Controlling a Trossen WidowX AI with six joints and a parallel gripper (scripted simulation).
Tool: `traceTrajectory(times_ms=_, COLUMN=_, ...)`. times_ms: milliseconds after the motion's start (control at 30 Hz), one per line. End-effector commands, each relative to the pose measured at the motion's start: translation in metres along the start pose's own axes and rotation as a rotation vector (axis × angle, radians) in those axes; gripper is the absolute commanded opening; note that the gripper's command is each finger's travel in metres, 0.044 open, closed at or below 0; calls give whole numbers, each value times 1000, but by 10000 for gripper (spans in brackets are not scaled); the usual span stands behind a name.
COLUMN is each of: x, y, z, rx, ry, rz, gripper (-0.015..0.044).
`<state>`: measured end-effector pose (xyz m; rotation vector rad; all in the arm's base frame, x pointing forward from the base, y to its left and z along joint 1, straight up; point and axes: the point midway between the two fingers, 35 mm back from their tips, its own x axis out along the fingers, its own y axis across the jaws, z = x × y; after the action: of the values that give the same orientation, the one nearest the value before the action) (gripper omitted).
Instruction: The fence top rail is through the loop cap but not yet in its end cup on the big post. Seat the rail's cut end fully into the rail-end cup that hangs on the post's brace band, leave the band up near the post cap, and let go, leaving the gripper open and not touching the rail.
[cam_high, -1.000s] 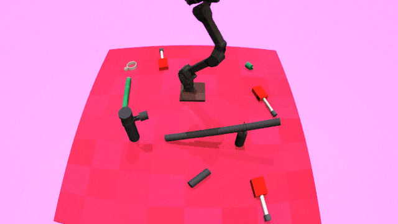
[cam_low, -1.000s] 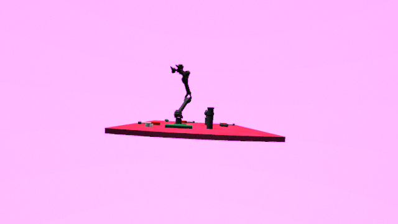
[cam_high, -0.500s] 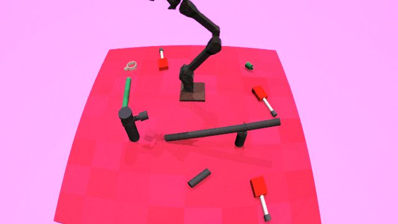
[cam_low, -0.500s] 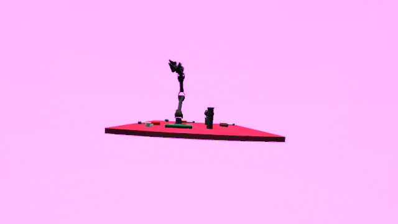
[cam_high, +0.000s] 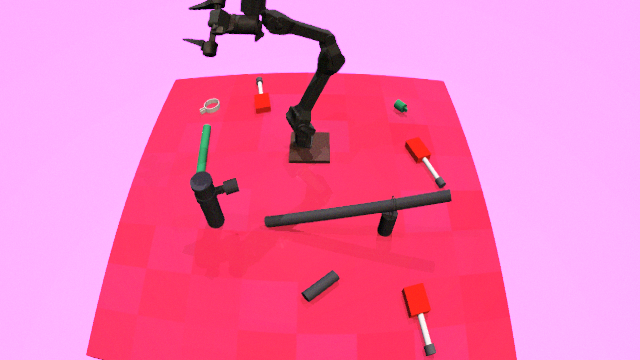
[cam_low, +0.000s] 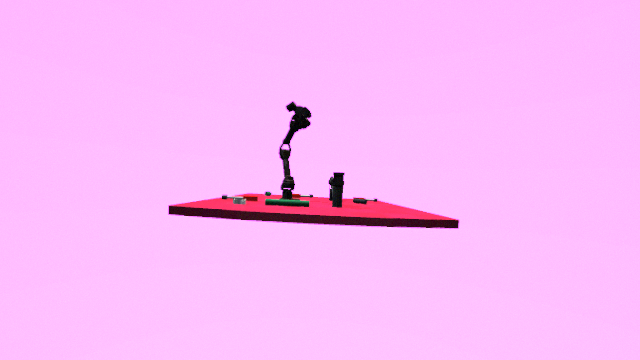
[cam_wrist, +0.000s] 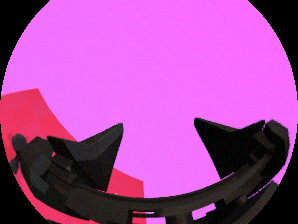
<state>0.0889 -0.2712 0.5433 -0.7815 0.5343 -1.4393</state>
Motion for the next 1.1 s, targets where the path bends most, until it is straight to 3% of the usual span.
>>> traceTrajectory(times_ms=0, x=-1, y=67, z=20, rx=64, ry=-60, rz=242, gripper=440)
traceTrajectory(times_ms=133, x=-18, y=132, z=39, rx=114, ry=-93, rz=483, gripper=440)
traceTrajectory(times_ms=333, x=-72, y=218, z=62, rx=155, ry=-123, rz=842, gripper=440)
traceTrajectory(times_ms=733, x=-232, y=334, z=54, rx=59, ry=84, rz=1476, gripper=440)
traceTrajectory(times_ms=900, x=-297, y=352, z=33, rx=-47, ry=219, rz=1645, gripper=440)
traceTrajectory(times_ms=1067, x=-299, y=352, z=32, rx=-52, ry=225, rz=1650, gripper=440)
